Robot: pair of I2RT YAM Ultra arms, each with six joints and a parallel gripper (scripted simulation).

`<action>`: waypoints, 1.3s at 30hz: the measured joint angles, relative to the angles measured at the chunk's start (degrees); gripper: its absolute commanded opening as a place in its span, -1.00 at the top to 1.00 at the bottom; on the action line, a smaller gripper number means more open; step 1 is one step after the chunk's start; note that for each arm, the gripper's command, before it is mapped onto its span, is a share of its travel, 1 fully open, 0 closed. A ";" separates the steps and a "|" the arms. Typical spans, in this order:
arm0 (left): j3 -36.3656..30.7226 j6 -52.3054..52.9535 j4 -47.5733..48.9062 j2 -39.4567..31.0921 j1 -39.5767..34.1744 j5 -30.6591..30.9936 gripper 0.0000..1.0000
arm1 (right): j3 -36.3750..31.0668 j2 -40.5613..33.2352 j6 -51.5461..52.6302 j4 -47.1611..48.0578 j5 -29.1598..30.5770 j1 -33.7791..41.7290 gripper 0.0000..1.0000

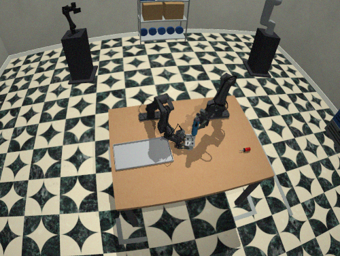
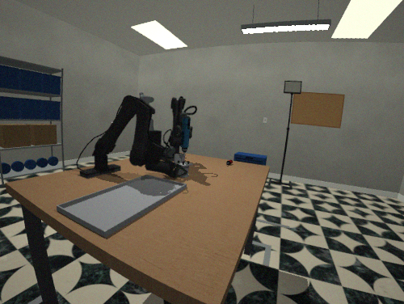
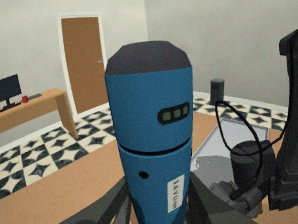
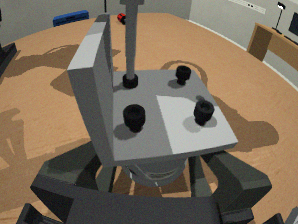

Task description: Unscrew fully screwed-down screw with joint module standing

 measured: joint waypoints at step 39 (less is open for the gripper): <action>-1.90 0.00 7.85 3.21 0.00 0.02 0.17 | 0.00 0.00 0.00 0.00 0.00 0.00 -0.17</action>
